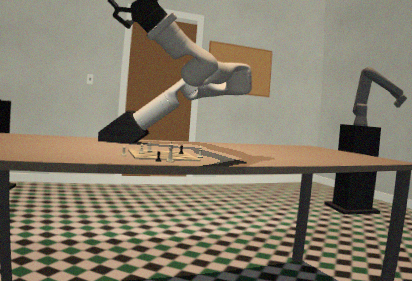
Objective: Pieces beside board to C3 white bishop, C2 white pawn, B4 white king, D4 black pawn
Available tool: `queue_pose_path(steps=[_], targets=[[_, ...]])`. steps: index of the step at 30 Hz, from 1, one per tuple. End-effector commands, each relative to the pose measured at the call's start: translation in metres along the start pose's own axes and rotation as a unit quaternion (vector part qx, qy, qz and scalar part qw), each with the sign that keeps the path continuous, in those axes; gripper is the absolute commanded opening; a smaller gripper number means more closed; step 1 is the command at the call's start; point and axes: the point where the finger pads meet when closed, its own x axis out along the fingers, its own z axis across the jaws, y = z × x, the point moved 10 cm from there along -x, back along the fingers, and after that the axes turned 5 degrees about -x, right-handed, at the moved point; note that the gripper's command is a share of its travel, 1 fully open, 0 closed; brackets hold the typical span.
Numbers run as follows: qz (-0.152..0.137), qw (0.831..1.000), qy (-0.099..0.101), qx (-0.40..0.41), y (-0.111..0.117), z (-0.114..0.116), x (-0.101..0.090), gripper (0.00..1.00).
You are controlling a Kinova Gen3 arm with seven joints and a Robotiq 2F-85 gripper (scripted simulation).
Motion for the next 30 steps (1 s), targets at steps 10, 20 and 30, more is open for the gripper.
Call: queue_pose_path(steps=[10,20,30], targets=[[0.006,0.999,0.012,0.052,0.002,0.010,-0.038,1.00],[0.008,0.996,0.020,0.082,0.001,0.013,-0.059,1.00],[0.009,0.993,0.030,0.113,-0.001,0.016,-0.079,1.00]])
